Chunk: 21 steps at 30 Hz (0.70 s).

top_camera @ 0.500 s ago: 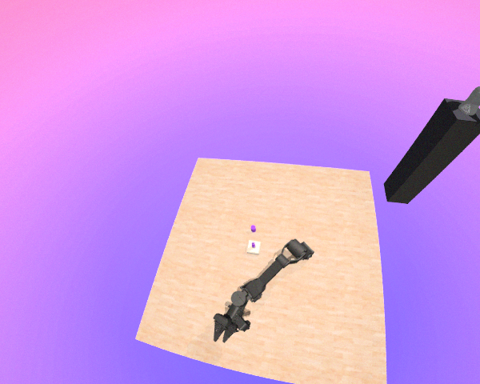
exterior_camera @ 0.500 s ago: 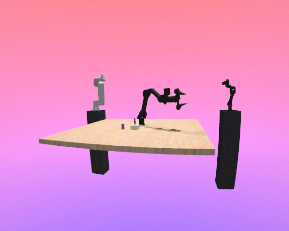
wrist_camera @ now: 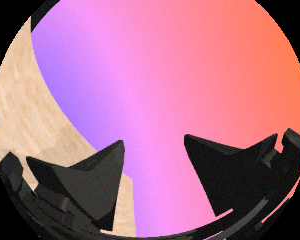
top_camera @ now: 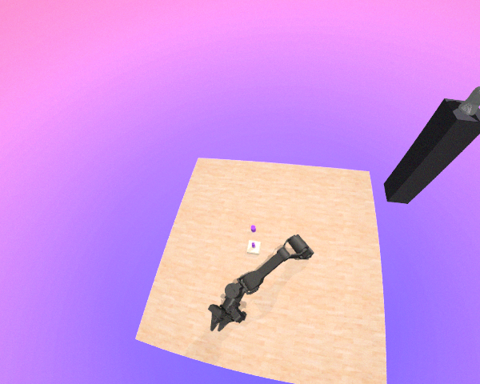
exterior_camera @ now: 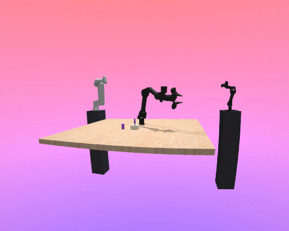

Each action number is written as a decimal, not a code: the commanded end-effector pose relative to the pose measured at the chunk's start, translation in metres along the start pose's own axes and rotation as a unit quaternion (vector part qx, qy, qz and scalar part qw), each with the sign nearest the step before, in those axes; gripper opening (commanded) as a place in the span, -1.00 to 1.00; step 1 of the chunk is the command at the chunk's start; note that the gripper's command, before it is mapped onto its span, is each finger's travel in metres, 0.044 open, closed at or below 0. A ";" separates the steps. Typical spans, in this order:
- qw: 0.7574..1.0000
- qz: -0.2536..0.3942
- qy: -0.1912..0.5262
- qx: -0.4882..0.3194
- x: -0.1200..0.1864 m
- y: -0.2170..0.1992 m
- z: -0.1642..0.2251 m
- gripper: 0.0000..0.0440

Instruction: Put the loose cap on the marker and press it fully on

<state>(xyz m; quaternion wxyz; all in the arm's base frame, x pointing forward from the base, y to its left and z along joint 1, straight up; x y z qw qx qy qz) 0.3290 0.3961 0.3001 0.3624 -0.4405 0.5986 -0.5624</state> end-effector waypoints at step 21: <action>0.995 -0.081 0.052 -0.033 0.065 -0.026 0.049 0.47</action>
Point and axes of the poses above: the point midway between the two fingers, 35 mm back from their tips, its own x axis back along the fingers, its own y axis across the jaws, z = x × y, the point moved 3 cm from there along x, back along the fingers, and after that the axes turned 10 degrees about x, right-handed, at the moved point
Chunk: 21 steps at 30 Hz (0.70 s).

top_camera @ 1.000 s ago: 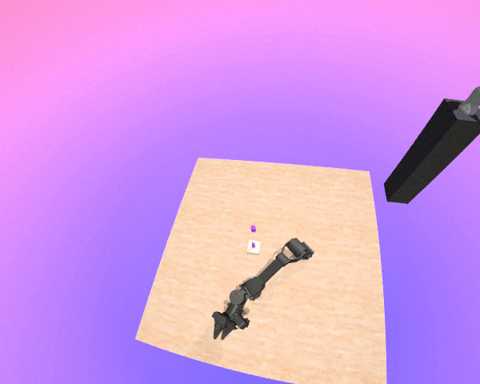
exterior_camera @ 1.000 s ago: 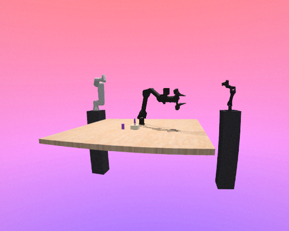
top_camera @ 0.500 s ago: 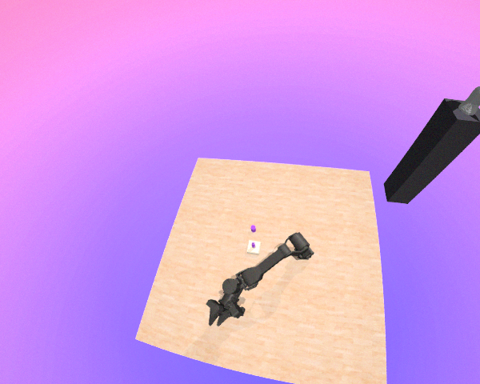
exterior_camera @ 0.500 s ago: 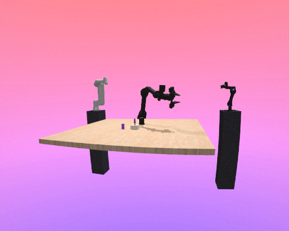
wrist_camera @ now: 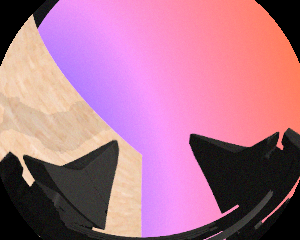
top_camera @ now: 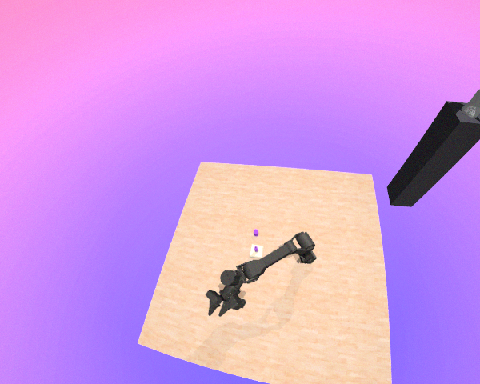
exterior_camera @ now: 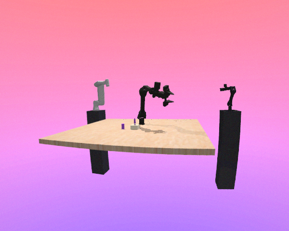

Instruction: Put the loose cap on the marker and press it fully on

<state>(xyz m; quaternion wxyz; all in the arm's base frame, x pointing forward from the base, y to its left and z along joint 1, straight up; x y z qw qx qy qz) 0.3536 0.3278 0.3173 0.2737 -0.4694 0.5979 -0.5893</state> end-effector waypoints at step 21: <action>0.994 -0.076 0.061 -0.045 0.071 -0.001 0.044 0.54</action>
Point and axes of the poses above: the point midway between the two fingers, 35 mm back from their tips, its own x axis back along the fingers, its own y axis across the jaws, z = x × y, the point moved 3 cm from there along x, back along the fingers, and after that the axes turned 10 degrees about x, right-handed, at the moved point
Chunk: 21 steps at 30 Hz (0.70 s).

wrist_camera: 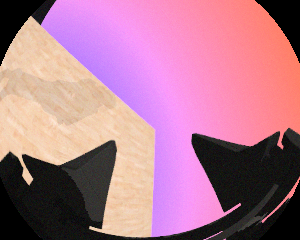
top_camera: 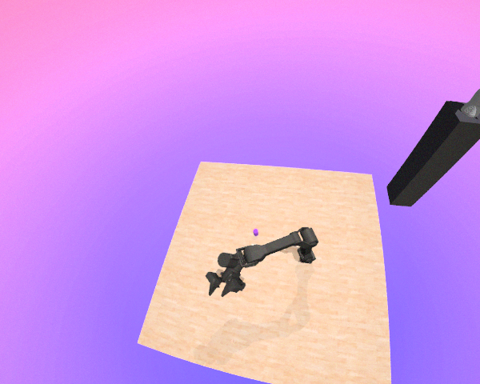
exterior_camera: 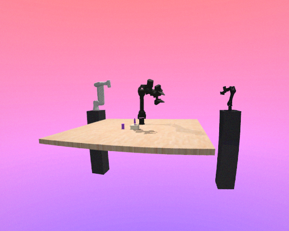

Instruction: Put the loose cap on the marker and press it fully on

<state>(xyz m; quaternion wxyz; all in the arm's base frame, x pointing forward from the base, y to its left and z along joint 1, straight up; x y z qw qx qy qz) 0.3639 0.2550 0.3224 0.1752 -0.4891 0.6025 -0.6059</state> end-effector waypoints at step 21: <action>0.994 -0.075 0.062 -0.052 0.064 0.021 0.042 0.53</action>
Point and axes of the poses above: the point midway between the two fingers, 35 mm back from their tips, its own x axis back along the fingers, its own y axis across the jaws, z = x × y, the point moved 3 cm from there along x, back along the fingers, and after that the axes turned 10 degrees about x, right-handed, at the moved point
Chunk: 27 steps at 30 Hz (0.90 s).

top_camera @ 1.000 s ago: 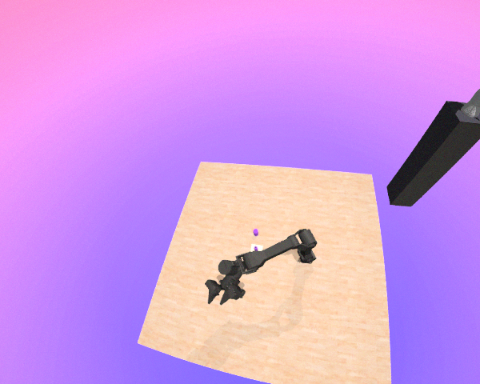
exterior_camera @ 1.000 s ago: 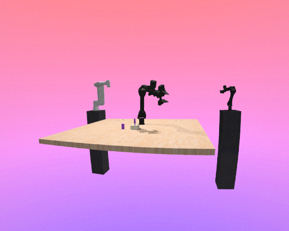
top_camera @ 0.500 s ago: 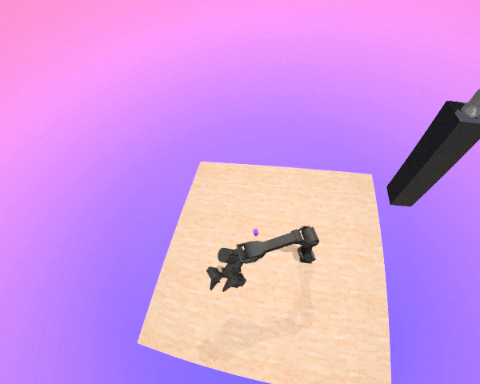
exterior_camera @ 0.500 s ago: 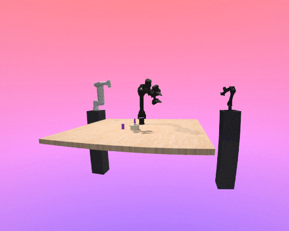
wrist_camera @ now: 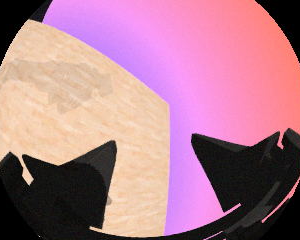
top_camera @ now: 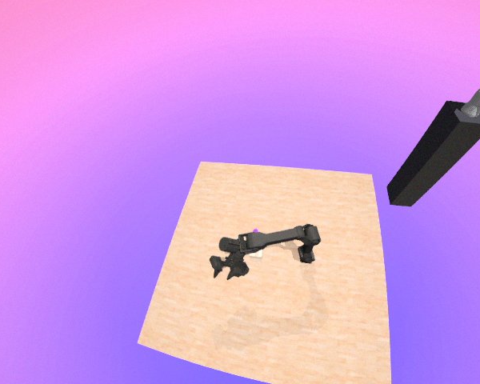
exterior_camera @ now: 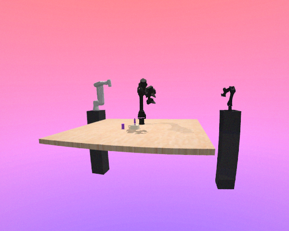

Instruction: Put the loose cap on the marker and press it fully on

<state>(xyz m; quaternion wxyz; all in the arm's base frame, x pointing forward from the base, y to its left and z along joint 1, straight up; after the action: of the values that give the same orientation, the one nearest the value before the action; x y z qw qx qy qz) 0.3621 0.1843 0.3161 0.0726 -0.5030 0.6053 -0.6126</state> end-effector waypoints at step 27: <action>0.991 -0.093 0.071 -0.071 0.060 0.046 0.054 0.52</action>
<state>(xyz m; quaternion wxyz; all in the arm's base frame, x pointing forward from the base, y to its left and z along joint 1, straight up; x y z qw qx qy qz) 0.3487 0.1026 0.2977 -0.0526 -0.5174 0.6037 -0.6042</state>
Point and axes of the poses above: the point midway between the two fingers, 35 mm back from their tips, its own x axis back along the fingers, its own y axis across the jaws, z = x × y, the point moved 3 cm from there along x, back along the fingers, and after that the axes turned 10 degrees about x, right-handed, at the moved point
